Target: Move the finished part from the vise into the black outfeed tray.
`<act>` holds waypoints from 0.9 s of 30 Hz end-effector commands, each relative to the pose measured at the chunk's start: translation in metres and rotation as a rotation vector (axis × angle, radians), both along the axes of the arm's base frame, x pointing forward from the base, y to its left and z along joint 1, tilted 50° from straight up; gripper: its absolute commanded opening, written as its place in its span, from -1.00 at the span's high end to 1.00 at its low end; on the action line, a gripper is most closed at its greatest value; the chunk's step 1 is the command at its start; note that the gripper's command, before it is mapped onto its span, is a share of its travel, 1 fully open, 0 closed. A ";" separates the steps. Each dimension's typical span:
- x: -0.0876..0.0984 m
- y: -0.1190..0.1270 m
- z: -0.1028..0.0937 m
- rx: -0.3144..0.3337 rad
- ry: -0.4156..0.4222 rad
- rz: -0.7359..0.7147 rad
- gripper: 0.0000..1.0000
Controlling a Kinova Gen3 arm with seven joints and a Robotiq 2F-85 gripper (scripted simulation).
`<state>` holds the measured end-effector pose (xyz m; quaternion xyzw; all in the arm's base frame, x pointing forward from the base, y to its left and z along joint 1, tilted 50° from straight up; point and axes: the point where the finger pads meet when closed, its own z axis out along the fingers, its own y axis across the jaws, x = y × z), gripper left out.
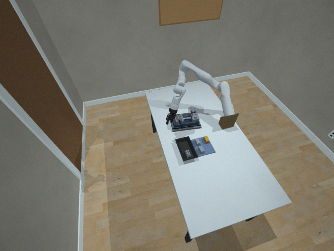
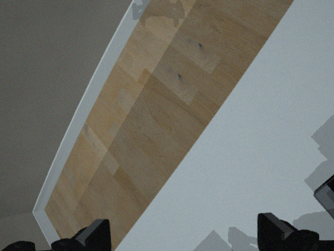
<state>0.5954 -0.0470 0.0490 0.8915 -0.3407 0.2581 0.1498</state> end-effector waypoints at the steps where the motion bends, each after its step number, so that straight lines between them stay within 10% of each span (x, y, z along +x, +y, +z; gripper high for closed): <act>1: -0.002 0.000 0.003 -0.002 -0.007 -0.027 -1.00; 27: -0.022 -0.012 0.014 -0.012 -0.036 -0.207 -1.00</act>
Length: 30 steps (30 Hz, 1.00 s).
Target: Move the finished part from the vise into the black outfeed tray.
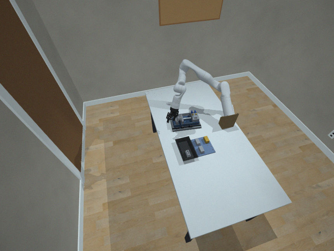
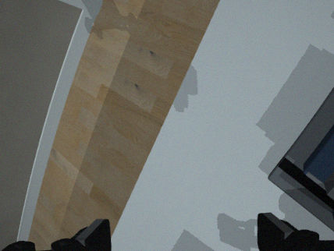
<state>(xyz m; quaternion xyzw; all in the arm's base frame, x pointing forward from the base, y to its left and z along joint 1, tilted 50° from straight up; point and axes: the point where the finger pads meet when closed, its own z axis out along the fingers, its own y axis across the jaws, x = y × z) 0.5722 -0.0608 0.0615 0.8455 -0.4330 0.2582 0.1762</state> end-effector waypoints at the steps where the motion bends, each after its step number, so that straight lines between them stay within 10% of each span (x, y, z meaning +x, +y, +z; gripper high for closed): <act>1: 0.001 0.002 0.001 0.001 -0.002 0.003 -1.00; 30: -0.030 -0.012 0.019 -0.032 -0.049 -0.236 -1.00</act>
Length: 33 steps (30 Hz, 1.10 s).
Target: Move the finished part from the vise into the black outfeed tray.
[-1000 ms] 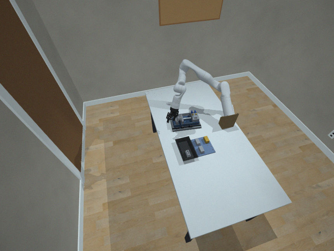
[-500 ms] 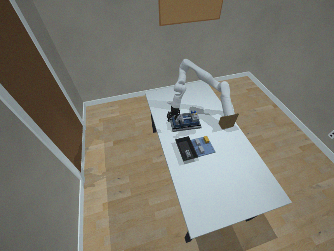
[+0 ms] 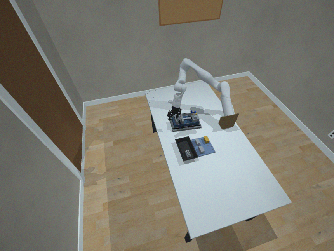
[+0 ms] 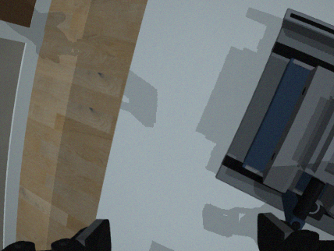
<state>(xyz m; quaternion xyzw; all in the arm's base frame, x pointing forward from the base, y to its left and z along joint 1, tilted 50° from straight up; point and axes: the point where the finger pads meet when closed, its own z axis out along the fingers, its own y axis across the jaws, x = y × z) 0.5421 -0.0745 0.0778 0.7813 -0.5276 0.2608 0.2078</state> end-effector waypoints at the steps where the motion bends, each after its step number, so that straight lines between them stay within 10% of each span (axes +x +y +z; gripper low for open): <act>1: 0.000 0.002 0.003 -0.003 -0.005 -0.005 -1.00; 33: -0.029 -0.008 0.022 -0.048 -0.050 -0.199 -1.00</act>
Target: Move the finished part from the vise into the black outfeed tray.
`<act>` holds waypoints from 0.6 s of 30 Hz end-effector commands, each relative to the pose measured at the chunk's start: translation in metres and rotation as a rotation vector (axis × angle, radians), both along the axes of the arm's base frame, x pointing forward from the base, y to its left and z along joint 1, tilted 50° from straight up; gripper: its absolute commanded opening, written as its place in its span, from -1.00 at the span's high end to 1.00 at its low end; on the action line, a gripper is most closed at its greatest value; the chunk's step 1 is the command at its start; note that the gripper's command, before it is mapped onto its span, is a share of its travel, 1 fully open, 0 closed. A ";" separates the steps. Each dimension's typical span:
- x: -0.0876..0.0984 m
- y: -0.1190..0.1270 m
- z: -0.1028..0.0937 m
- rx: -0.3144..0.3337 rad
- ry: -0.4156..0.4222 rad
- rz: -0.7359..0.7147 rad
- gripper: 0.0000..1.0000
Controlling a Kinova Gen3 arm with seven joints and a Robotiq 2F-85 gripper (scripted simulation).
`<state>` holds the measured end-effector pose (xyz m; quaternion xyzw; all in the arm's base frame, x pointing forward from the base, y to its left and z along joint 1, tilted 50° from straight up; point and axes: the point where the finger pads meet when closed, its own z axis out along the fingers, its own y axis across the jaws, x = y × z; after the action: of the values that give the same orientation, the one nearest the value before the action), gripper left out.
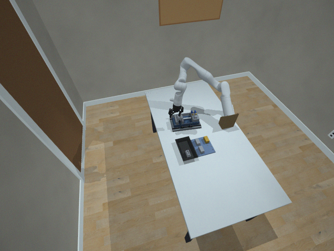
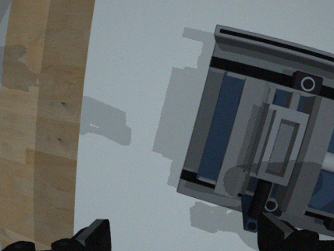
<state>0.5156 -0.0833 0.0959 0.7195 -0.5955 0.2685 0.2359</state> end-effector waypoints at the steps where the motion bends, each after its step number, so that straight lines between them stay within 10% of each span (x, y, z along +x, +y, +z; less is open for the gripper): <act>1: -0.002 0.001 0.003 -0.006 -0.007 -0.016 -1.00; 18: -0.015 -0.003 0.013 -0.030 -0.027 -0.095 -1.00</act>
<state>0.5011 -0.0875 0.1062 0.6849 -0.6269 0.2737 0.2512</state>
